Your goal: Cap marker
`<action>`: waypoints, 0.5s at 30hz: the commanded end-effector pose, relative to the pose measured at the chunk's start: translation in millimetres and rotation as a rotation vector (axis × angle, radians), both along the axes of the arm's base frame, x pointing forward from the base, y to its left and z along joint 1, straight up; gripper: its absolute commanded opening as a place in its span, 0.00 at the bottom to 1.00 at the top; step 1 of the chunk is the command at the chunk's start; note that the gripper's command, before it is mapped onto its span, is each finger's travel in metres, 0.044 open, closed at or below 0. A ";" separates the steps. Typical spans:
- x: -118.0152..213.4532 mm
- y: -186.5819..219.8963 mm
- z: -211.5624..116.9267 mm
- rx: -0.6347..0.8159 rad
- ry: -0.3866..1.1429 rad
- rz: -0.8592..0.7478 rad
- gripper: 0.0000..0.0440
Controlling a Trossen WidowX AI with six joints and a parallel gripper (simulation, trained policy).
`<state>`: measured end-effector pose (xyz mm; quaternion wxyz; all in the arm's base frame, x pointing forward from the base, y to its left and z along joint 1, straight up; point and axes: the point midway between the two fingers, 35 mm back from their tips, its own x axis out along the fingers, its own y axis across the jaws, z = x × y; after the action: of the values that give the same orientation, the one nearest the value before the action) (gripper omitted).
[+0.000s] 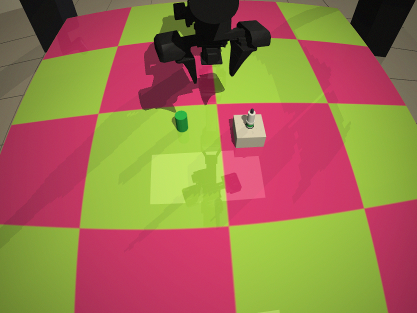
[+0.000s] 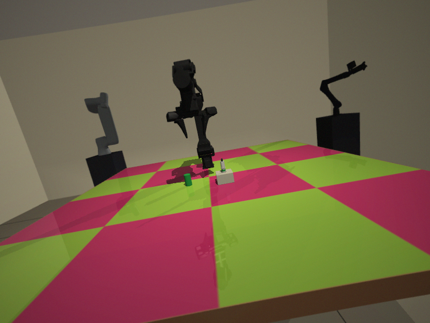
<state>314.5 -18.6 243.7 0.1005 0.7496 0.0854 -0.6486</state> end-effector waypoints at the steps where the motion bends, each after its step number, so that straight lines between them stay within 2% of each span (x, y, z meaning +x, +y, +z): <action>1: 0.6 -4.5 -5.8 0.002 0.023 -0.004 0.74; 15: 0.5 -24.4 -27.6 0.005 0.101 -0.041 0.73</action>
<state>316.0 -40.2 221.6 0.0821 0.7259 0.0754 -0.6787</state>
